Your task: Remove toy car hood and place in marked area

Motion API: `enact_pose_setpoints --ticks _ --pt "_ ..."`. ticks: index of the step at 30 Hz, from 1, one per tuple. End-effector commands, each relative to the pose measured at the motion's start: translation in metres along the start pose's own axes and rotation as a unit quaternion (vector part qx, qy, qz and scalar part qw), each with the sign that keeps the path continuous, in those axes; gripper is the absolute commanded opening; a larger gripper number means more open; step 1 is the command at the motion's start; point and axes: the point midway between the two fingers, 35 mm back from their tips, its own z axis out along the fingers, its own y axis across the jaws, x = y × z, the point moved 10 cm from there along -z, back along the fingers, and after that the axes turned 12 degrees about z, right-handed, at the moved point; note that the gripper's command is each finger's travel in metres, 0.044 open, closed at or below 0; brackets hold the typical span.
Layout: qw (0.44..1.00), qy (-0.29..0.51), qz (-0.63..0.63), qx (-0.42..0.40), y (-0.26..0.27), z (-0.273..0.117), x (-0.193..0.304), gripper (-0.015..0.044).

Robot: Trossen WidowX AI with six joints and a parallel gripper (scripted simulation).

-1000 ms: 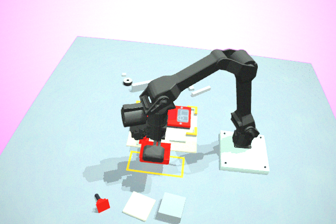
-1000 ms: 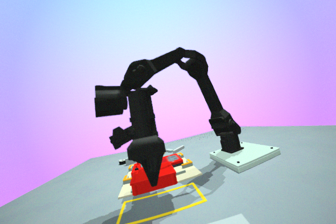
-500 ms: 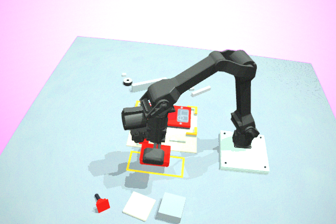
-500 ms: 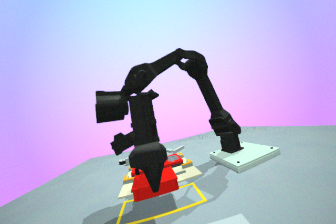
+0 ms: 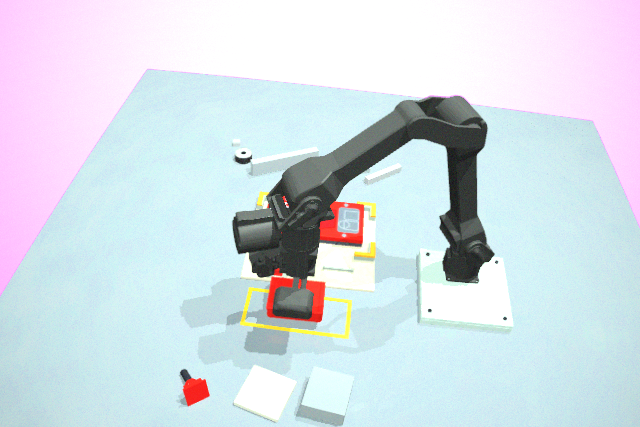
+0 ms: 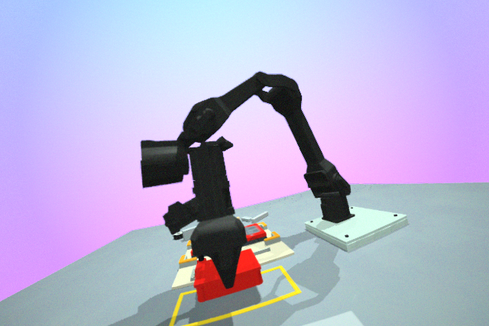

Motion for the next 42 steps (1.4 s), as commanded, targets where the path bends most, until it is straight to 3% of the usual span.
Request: enact_pose_setpoints --ticks 1,42 --pt "1.0 0.004 0.002 0.001 -0.001 0.006 0.002 0.0" --pt "1.0 0.004 0.002 0.001 -0.001 0.023 0.002 0.0"
